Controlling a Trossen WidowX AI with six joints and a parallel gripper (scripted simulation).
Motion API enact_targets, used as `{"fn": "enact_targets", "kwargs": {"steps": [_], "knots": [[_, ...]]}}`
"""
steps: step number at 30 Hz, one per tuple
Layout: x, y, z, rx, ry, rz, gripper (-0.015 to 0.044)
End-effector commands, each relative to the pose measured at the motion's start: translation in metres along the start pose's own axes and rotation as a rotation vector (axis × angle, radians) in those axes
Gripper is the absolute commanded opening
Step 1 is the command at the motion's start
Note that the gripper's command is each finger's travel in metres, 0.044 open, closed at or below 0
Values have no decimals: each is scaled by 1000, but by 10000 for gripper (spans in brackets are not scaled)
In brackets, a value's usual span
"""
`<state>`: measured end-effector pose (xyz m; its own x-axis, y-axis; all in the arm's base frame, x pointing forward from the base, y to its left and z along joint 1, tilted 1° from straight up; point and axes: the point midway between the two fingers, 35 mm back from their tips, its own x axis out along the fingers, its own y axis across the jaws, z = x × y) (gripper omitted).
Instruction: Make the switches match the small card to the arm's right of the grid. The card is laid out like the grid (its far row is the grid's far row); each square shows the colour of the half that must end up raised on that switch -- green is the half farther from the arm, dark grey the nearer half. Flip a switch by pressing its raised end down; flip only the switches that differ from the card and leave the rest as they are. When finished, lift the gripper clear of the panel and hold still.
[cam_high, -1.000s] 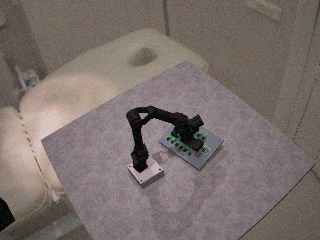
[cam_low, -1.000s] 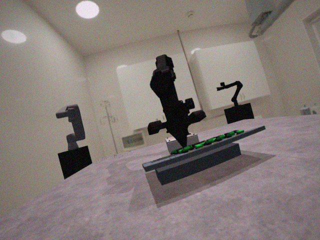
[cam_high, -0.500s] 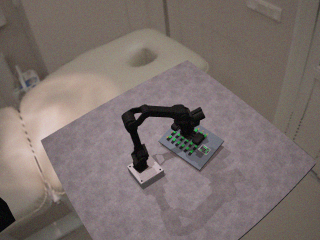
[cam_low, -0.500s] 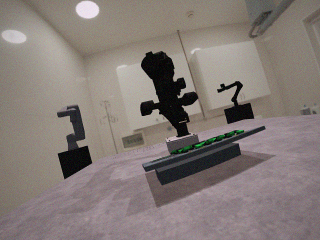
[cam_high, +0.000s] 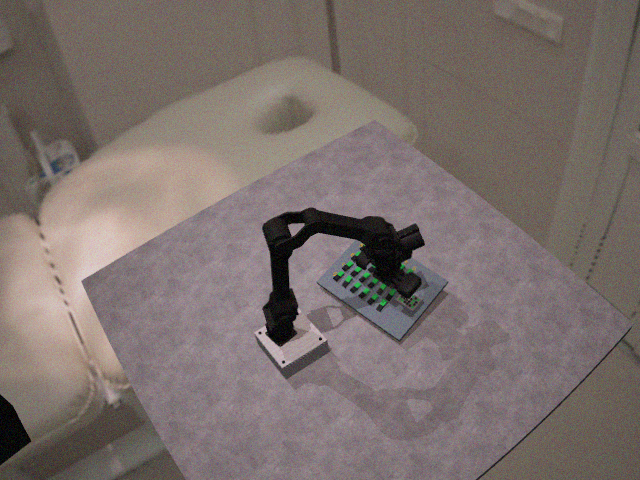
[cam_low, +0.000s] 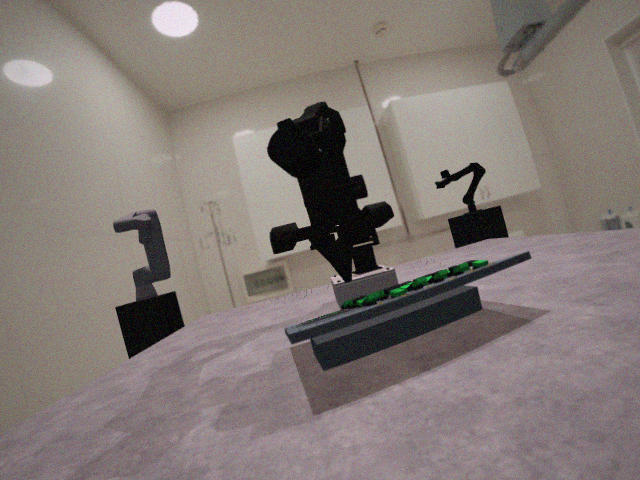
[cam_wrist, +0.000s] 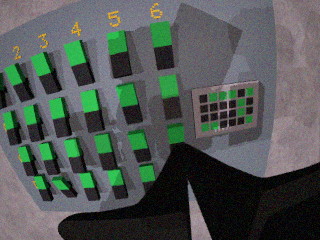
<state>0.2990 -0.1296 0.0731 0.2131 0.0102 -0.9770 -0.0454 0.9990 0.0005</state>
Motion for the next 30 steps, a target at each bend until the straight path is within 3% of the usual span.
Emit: {"fn": "enact_targets", "kwargs": {"steps": [1, 30], "knots": [[10, 0, -1, 3, 6, -2, 0], [25, 0, -1, 3, 6, -2, 0]]}}
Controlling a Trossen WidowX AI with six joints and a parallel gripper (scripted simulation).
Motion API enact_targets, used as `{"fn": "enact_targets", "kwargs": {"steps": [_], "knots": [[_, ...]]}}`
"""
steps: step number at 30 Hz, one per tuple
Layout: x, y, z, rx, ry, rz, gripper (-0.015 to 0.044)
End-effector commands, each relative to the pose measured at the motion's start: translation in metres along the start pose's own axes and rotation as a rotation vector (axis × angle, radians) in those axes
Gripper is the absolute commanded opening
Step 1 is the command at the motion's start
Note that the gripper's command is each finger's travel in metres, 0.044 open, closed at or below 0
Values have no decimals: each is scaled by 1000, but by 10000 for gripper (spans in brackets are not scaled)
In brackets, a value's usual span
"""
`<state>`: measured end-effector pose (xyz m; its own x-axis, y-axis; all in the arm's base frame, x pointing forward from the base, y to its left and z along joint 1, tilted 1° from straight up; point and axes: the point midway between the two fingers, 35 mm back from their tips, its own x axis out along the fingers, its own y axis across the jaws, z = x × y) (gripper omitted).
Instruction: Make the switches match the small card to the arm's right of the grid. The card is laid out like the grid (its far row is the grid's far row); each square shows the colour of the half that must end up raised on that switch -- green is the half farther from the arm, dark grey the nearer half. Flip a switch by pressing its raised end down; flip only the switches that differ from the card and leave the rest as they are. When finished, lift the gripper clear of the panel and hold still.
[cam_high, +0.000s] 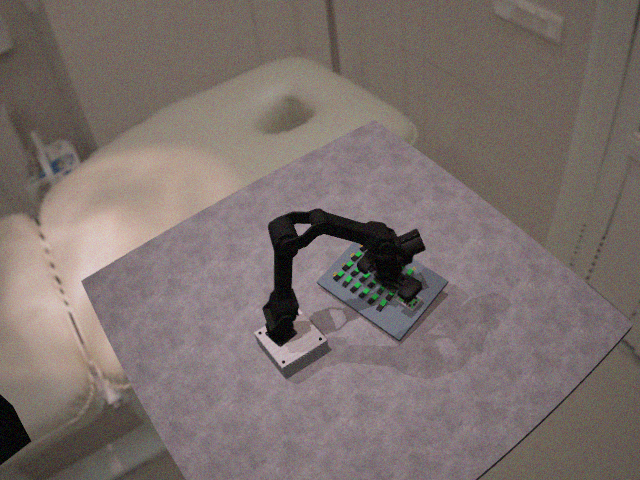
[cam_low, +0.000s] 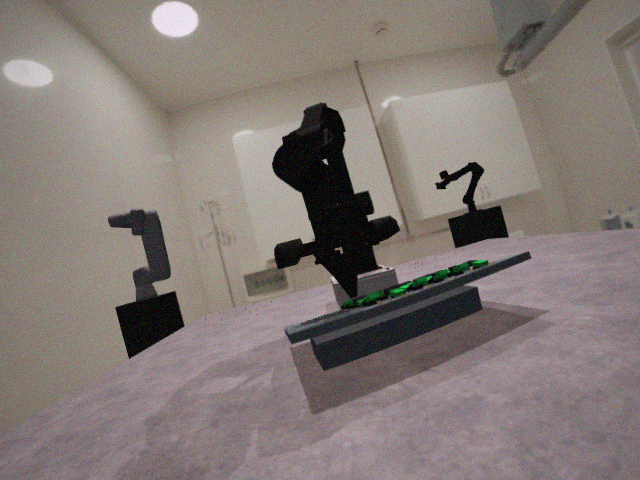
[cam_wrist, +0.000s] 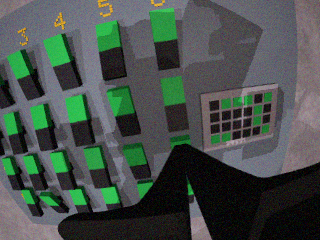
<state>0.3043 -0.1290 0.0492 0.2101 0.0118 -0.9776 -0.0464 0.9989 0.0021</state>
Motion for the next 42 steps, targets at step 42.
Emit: {"fn": "enact_targets", "kwargs": {"steps": [42], "knots": [[4, 0, -1, 4, 3, -4, 0]]}}
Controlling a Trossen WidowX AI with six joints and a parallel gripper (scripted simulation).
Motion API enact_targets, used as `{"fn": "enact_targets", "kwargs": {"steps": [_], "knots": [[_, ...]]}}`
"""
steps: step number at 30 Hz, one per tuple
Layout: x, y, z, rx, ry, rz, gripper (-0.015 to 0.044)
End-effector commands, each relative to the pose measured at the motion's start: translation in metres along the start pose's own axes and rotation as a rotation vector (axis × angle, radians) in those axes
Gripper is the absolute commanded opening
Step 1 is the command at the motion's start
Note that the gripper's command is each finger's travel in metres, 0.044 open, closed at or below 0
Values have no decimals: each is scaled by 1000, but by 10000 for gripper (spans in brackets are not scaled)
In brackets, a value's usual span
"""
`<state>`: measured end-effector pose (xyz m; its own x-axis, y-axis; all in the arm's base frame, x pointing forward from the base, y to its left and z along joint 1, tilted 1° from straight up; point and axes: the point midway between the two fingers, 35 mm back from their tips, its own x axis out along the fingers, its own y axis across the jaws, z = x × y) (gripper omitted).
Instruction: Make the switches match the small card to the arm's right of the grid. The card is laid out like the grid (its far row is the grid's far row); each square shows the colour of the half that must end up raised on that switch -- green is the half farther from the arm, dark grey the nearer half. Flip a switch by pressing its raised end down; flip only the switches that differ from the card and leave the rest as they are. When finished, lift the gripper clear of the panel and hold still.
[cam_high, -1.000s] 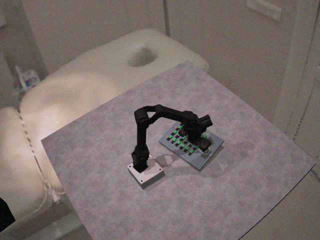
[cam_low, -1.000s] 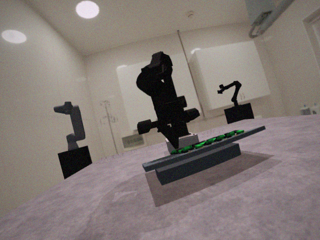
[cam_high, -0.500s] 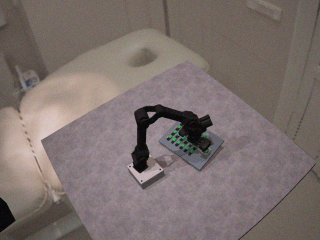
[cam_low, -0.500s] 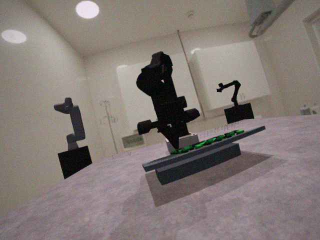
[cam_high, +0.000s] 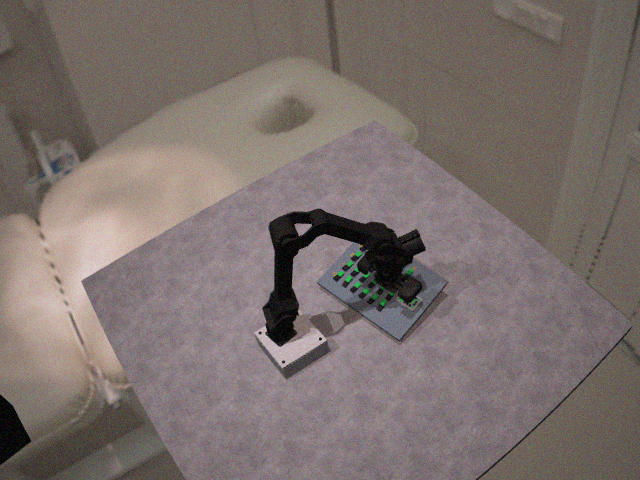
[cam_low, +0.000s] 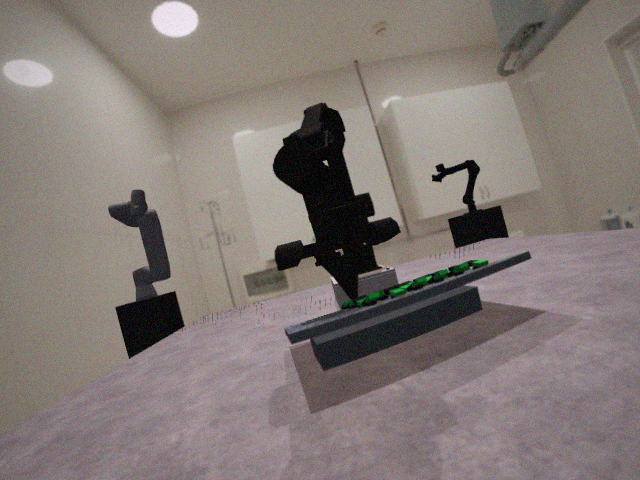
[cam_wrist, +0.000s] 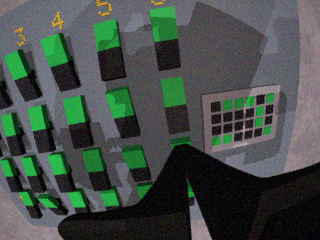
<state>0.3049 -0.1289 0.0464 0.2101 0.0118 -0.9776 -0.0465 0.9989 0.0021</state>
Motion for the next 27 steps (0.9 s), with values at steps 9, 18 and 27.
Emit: {"fn": "enact_targets", "kwargs": {"steps": [9, 18, 27], "knots": [[3, 0, -1, 4, 3, -4, 0], [4, 0, -1, 4, 3, -4, 0], [-11, -1, 1, 1, -5, -1, 0]]}}
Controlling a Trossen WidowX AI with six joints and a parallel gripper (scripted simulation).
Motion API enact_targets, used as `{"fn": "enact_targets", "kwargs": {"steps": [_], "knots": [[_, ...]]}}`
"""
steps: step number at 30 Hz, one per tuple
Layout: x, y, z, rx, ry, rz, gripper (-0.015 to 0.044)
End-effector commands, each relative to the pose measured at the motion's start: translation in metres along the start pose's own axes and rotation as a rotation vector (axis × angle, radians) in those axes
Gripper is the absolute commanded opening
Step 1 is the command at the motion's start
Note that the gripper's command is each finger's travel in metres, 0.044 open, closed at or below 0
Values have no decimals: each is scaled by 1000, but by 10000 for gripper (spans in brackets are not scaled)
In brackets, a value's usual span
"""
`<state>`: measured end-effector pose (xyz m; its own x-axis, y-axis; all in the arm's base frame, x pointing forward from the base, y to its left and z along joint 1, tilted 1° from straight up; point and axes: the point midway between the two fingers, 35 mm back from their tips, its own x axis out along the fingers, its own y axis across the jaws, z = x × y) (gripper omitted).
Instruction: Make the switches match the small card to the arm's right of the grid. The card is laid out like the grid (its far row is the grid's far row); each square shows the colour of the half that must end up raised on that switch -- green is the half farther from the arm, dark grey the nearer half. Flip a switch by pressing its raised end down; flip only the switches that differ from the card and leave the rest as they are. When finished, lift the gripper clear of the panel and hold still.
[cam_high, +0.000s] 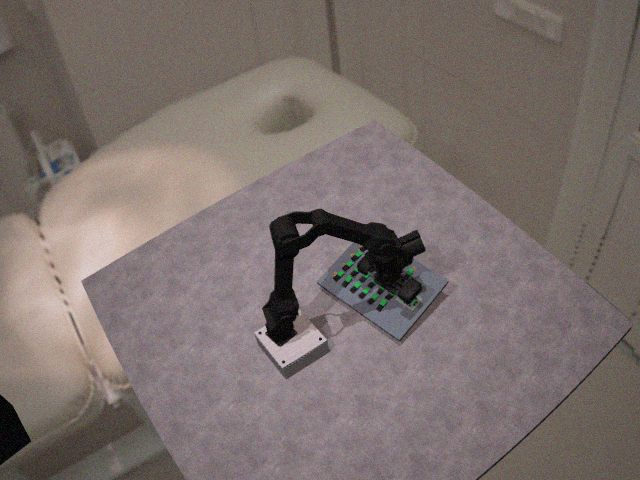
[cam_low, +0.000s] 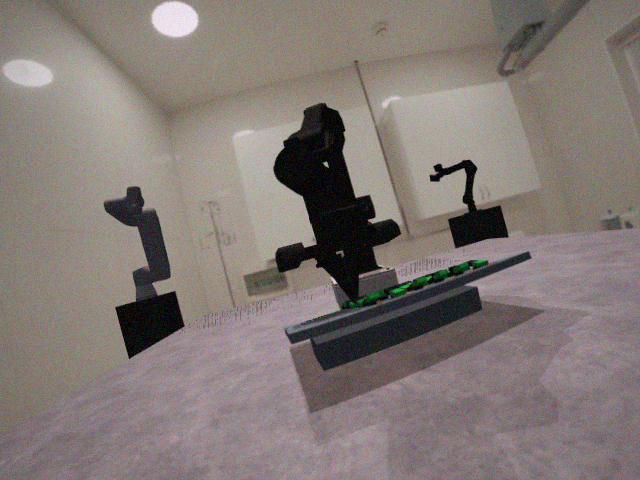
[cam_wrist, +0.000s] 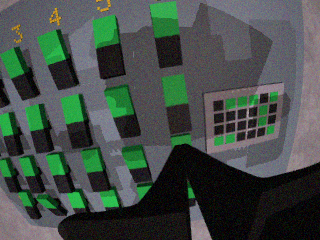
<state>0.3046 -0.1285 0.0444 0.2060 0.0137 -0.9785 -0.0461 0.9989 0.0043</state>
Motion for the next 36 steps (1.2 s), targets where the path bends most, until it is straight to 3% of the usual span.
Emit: {"fn": "enact_targets", "kwargs": {"steps": [1, 3, 9, 21, 26, 30, 36], "knots": [[-31, -2, 1, 1, -15, -4, 0], [-59, -1, -2, 3, -25, -6, 0], [-63, 10, -2, 3, -24, -5, 0], [-61, 160, -55, 7, -20, 9, 0], [-59, 166, -60, 7, -23, 10, 0], [-28, 167, -60, 7, -46, 10, 0], [-25, 167, -60, 7, -48, 10, 0]]}}
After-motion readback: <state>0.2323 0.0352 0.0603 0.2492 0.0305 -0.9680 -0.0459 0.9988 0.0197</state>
